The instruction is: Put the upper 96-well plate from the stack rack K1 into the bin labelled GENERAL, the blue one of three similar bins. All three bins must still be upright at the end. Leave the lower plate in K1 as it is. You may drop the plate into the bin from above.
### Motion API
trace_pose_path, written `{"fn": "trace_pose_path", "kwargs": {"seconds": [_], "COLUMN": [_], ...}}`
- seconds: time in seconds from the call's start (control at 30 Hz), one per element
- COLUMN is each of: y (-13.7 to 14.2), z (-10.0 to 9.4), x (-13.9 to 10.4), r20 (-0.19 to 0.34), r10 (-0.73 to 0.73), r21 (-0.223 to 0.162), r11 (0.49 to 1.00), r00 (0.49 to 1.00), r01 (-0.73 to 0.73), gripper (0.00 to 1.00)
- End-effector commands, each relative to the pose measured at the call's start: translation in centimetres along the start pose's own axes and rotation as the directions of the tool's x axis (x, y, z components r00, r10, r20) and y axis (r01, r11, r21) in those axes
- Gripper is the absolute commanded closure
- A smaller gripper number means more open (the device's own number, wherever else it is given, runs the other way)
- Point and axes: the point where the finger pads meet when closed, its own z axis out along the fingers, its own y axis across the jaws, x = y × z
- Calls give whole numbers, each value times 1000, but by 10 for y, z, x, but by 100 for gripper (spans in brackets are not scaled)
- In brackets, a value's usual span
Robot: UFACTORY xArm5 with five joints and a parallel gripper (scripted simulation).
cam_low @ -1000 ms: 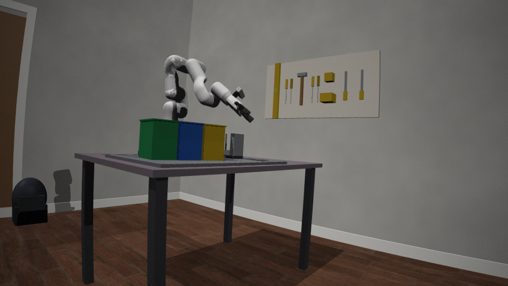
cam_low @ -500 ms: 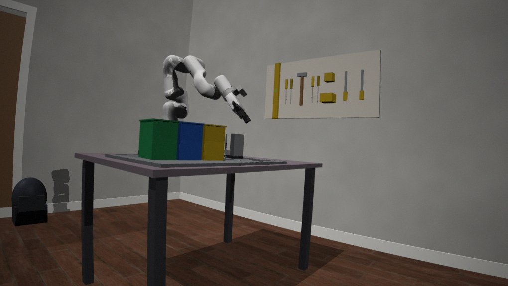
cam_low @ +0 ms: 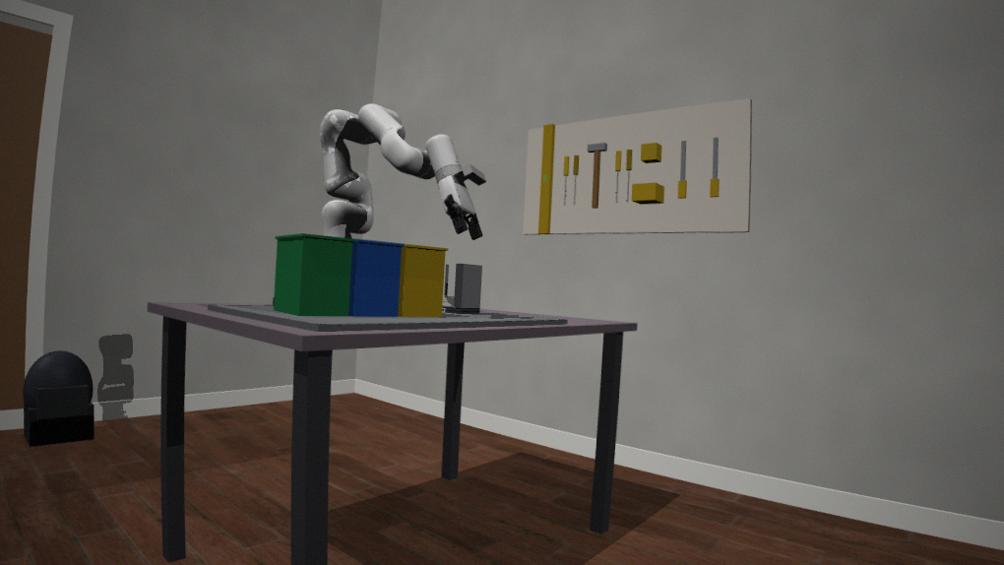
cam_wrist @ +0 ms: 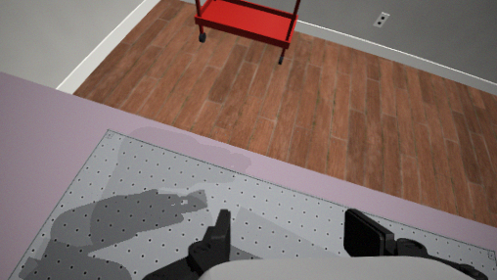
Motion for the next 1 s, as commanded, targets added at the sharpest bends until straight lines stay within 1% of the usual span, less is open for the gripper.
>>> {"fn": "trace_pose_path", "kwargs": {"seconds": [0.0, 0.03, 0.1, 0.23, 0.3, 0.33, 0.4, 0.5, 0.57, 0.67, 0.73, 0.8, 0.83, 0.9, 0.97], "y": [11, 11, 17, 17, 22, 22, 26, 27, 31, 32, 35, 35, 36, 38, 39], "z": [-9, -9, -15, -16, -22, -23, -30, -32, -39, -42, -49, -49, -52, -59, -63], "x": [-11, -11, -18, -19, -26, -28, -34, -37, -43, -46, -52, -52, -55, -62, -65], "r20": [97, 97, 147, 147, 197, 197, 246, 246, 294, 294, 341, 341, 341, 387, 387], "r10": [54, 54, 87, 87, 119, 119, 151, 151, 183, 183, 214, 214, 214, 244, 244], "r21": [1, 1, -2, -2, -7, -7, -13, -14, -22, -23, -33, -33, -33, -45, -45], "r11": [999, 999, 996, 996, 993, 993, 988, 988, 983, 983, 976, 976, 976, 968, 968], "r00": [994, 994, 985, 985, 973, 973, 957, 957, 938, 938, 915, 915, 915, 889, 889], "r01": [-55, -55, -87, -87, -120, -120, -153, -152, -184, -184, -216, -216, -216, -246, -246], "gripper": [0, 0, 0, 0, 0, 0, 0, 0, 0, 0, 0, 0, 0, 0, 0]}}
